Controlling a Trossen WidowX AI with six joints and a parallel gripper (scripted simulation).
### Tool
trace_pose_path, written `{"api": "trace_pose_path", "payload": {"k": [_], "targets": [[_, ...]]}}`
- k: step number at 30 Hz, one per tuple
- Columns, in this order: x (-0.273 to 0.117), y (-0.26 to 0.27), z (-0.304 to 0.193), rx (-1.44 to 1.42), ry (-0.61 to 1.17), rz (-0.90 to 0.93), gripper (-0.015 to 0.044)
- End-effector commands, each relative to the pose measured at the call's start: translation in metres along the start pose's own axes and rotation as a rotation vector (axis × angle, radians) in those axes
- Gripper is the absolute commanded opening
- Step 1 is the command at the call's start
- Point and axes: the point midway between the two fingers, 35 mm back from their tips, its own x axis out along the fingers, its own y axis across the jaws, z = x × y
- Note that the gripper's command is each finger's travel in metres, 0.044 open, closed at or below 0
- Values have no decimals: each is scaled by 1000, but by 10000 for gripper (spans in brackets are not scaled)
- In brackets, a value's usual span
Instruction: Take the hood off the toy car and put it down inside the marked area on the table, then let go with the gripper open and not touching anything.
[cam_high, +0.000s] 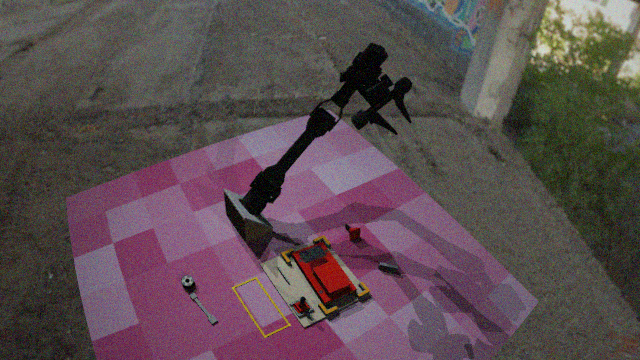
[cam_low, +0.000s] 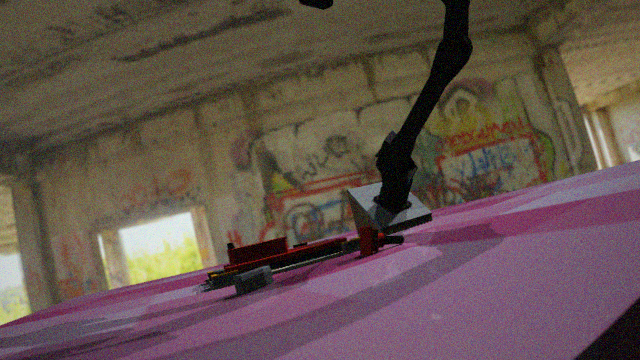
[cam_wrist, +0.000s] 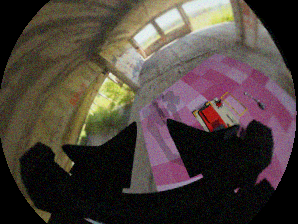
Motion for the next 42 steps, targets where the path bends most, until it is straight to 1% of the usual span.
{"api": "trace_pose_path", "payload": {"k": [1, 4, 8, 9, 14, 18, 24, 29, 32, 42], "targets": [[1, -1, 1, 2, 1, -5, 246], [19, -22, 10, 22, 20, -76, 325], [49, -58, 28, -15, 87, -164, 430], [56, -68, 32, -28, 107, -184, 440], [99, -128, 41, -112, 250, -304, 440], [133, -183, 35, -194, 403, -397, 440], [172, -266, 7, -327, 688, -507, 440], [190, -330, -28, -432, 957, -556, 440], [189, -337, -37, -445, 996, -560, 440], [190, -338, -38, -445, 996, -560, 440]]}}
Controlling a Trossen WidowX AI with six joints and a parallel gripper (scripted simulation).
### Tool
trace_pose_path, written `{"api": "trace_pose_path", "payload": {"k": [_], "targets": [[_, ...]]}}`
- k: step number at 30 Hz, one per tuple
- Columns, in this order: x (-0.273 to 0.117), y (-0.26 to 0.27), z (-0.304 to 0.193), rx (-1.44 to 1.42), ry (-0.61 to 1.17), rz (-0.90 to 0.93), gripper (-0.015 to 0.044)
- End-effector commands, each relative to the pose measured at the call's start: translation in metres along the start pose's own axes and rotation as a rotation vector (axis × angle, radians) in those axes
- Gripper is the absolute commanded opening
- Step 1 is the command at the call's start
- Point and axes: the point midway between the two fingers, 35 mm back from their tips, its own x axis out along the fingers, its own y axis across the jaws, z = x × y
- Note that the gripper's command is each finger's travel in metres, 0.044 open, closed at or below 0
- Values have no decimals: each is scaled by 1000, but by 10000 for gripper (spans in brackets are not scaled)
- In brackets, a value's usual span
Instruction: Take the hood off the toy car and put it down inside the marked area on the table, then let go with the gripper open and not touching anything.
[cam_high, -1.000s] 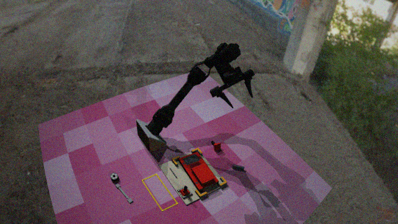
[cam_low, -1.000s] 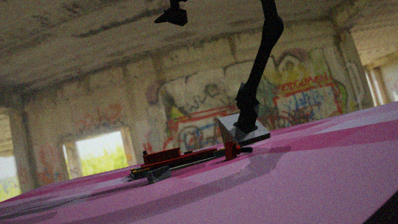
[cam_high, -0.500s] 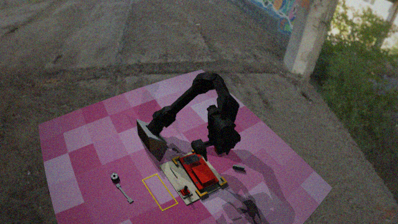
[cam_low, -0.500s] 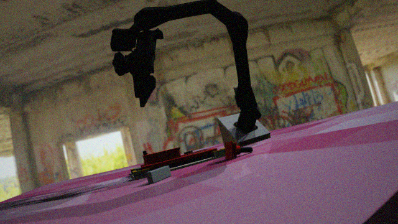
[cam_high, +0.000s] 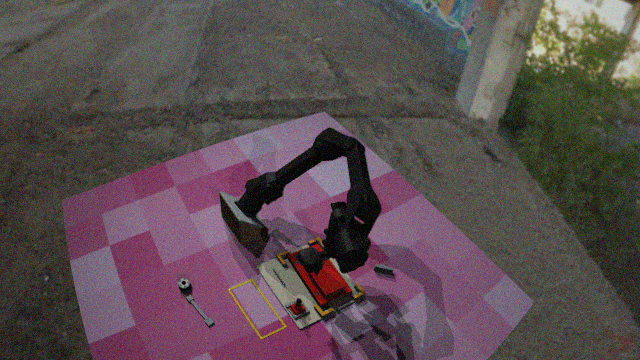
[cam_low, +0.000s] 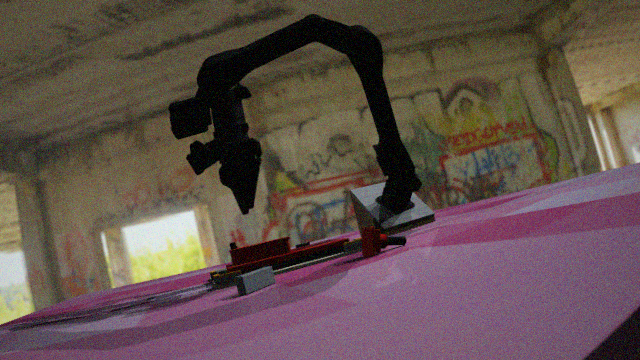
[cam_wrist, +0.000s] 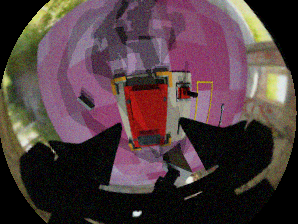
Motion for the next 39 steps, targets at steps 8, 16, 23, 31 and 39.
{"api": "trace_pose_path", "payload": {"k": [8, 16, 23, 31, 39], "targets": [[10, -1, 0, -8, 7, -4, 440], [17, -1, 0, -8, 6, -4, 440], [23, -1, -1, -9, 6, -4, 440], [30, 0, -1, -9, 6, -4, 440], [37, 0, -2, -9, 6, -4, 440]]}}
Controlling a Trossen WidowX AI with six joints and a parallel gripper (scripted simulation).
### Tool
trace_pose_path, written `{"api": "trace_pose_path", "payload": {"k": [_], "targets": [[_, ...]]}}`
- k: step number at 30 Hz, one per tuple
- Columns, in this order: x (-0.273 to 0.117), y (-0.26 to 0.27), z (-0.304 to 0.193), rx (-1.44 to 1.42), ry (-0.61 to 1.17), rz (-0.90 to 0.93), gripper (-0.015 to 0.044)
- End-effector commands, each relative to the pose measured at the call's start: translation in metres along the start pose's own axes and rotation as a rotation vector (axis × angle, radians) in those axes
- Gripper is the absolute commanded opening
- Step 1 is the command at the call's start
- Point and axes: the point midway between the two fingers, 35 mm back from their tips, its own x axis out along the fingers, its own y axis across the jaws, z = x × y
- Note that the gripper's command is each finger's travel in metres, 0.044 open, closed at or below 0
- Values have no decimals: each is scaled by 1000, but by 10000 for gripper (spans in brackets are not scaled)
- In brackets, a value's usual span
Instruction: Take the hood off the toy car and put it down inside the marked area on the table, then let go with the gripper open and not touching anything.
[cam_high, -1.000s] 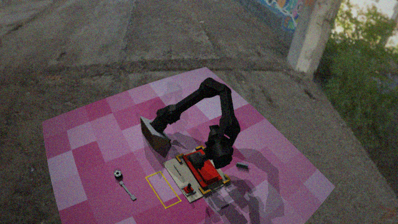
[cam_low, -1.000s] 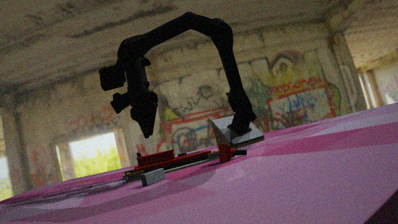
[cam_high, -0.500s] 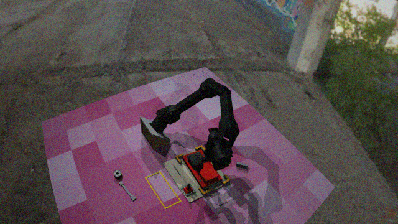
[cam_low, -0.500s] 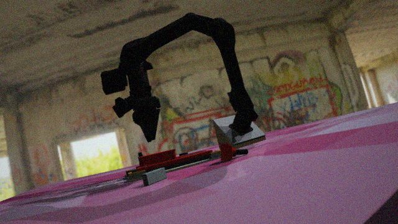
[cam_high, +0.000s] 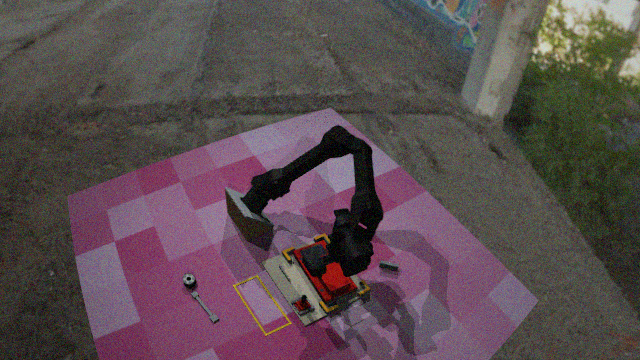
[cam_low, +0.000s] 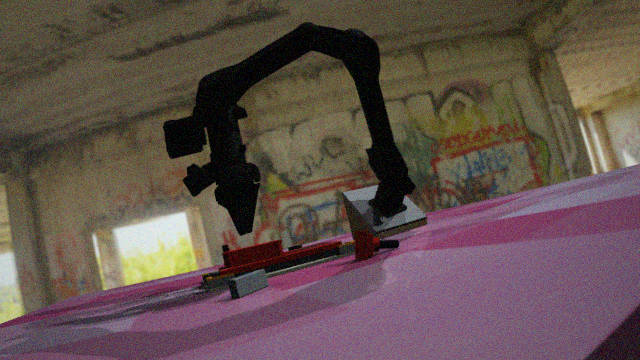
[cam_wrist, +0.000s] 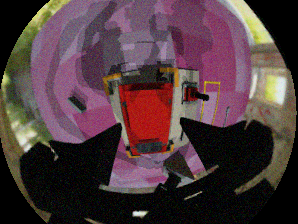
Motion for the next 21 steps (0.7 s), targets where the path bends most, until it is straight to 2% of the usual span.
{"api": "trace_pose_path", "payload": {"k": [1, 21], "targets": [[4, 1, -1, 7, 0, 4, 440], [19, 2, -3, 6, 0, 6, 440]]}}
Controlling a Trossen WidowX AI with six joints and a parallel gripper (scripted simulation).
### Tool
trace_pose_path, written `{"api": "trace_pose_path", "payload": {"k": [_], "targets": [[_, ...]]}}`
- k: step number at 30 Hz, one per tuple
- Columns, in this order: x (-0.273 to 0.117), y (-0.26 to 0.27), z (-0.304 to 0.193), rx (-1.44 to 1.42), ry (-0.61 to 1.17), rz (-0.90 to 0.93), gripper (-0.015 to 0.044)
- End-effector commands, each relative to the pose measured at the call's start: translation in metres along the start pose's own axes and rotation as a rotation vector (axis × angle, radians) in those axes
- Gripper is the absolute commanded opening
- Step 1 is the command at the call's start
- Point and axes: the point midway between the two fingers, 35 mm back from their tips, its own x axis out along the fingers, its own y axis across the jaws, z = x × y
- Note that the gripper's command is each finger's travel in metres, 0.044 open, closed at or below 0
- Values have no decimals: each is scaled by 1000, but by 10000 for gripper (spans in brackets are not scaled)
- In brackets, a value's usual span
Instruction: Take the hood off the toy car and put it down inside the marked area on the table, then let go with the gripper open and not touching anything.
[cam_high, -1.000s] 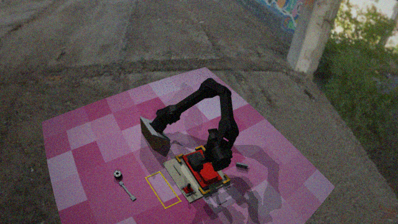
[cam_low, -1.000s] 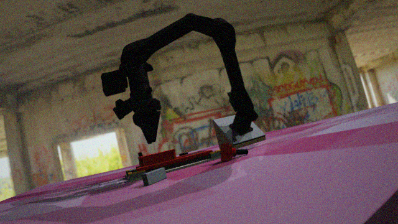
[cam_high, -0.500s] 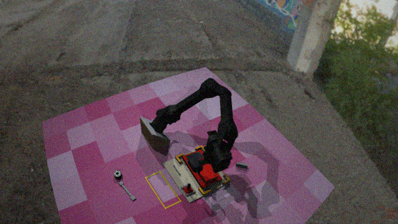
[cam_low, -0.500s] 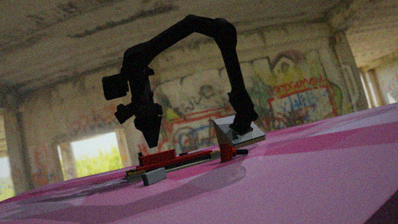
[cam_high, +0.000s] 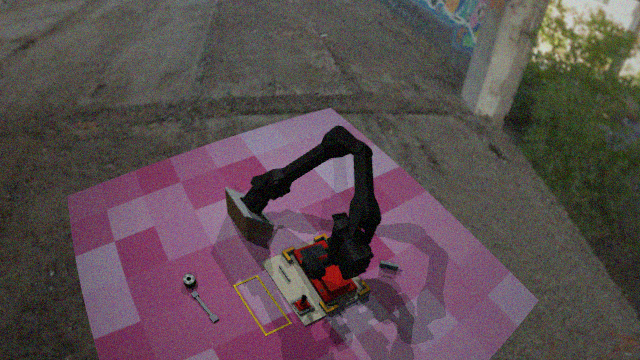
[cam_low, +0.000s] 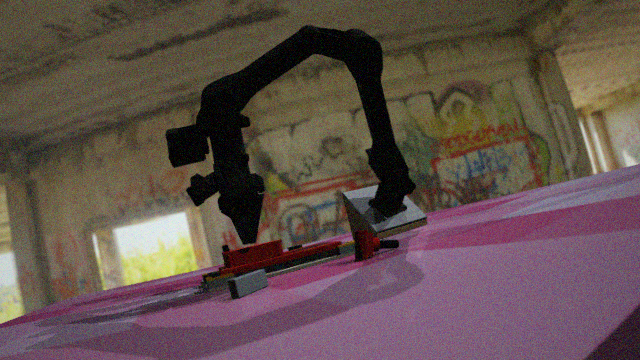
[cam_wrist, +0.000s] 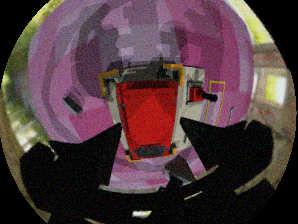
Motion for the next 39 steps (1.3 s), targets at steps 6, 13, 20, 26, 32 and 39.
{"api": "trace_pose_path", "payload": {"k": [6, 13, 20, 26, 32, 39], "targets": [[4, 0, 0, 7, -1, 4, 440], [8, 0, 0, 7, -1, 4, 440], [11, 0, 0, 7, -1, 4, 440], [14, 0, 0, 7, -1, 4, 440], [17, 1, 0, 7, -1, 4, 440], [20, 1, -1, 7, -1, 5, 440]]}}
